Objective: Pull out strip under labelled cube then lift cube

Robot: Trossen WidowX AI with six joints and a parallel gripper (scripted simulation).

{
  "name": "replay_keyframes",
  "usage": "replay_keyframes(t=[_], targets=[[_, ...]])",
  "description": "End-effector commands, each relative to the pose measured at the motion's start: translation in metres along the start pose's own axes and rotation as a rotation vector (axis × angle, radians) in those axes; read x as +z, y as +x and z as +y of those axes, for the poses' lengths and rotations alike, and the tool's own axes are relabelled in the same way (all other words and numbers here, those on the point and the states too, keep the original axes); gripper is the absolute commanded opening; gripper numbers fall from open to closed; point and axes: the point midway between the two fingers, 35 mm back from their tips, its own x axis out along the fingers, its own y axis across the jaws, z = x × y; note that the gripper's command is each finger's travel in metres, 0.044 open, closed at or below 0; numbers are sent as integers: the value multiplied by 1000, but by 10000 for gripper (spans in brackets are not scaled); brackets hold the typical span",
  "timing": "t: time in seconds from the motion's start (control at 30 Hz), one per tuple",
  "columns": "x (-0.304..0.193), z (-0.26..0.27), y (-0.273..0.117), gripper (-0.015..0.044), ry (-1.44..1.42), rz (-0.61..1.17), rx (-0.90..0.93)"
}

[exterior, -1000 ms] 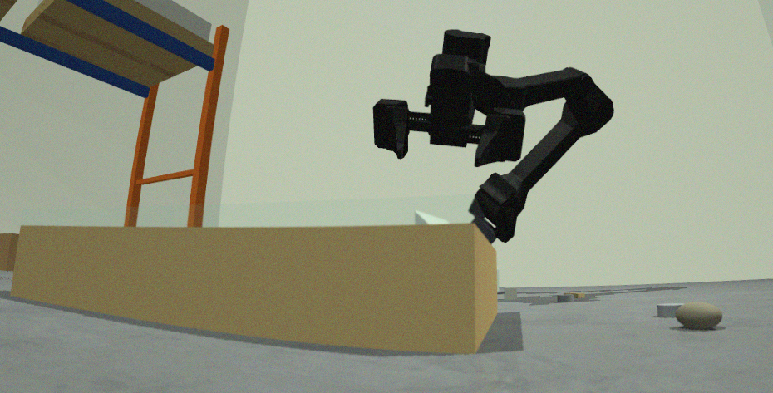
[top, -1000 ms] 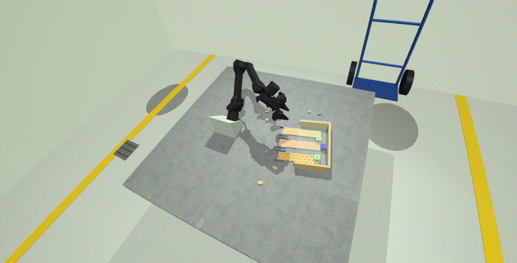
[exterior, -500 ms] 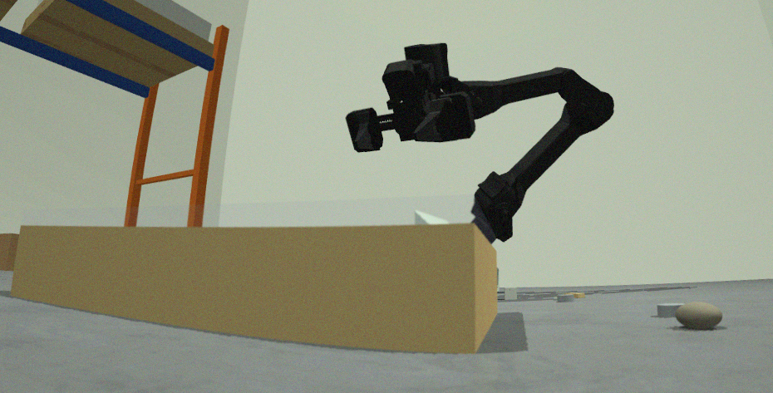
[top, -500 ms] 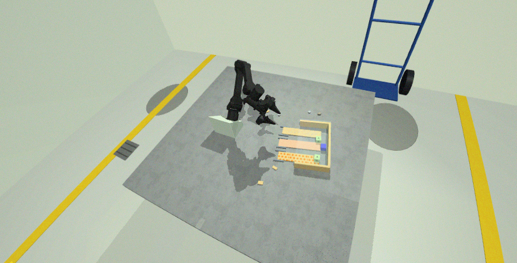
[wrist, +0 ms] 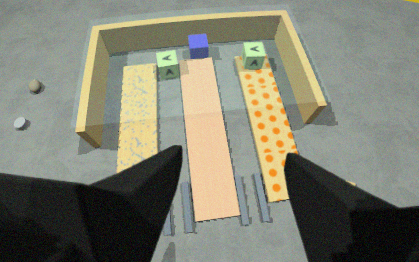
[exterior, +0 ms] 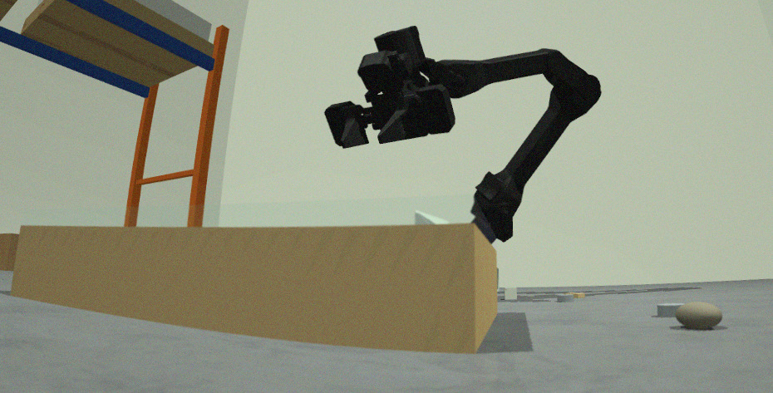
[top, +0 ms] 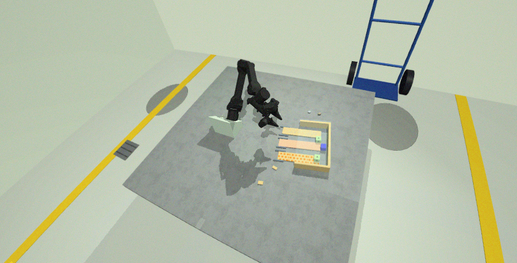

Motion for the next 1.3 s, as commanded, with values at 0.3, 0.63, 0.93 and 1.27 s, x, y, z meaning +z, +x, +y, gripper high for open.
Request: replay_keyframes(t=[0.3,0.63,0.93,1.27], targets=[[1,-56,72,0,-104,444,-8],[-27,-77,122,0,-196,796,109],[-37,-81,121,0,-202,819,120],[-48,-81,133,0,-202,818,120]])
